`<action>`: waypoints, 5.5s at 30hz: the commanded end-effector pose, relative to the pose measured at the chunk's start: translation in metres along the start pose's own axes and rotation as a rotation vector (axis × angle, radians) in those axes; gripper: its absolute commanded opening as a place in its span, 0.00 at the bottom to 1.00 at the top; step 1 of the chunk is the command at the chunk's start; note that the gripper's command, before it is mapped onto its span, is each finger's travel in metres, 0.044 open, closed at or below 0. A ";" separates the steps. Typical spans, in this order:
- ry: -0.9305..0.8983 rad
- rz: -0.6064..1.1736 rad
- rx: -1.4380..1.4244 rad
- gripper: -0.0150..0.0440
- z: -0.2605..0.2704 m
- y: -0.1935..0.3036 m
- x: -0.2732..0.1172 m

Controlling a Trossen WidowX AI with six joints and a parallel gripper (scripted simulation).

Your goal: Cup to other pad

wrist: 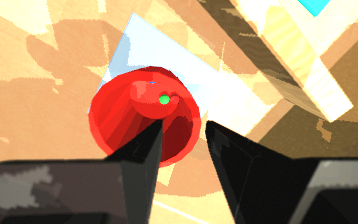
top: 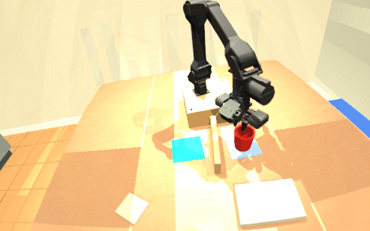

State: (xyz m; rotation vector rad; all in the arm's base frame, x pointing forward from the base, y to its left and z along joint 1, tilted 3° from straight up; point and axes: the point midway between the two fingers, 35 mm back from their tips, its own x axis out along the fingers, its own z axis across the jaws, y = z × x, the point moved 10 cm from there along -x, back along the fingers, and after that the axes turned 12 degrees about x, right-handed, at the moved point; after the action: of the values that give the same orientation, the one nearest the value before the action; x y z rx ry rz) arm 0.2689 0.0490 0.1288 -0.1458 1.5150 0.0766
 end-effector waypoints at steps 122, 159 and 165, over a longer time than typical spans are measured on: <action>0.023 -0.002 -0.005 0.25 -0.014 -0.004 -0.046; 0.022 -0.009 -0.003 0.25 -0.038 -0.069 -0.047; 0.022 -0.010 -0.003 0.25 -0.042 -0.078 -0.047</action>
State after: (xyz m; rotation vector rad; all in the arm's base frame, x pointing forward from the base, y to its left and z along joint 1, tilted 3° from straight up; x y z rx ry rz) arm 0.2391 -0.0282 0.1762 -0.1555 1.5400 0.0664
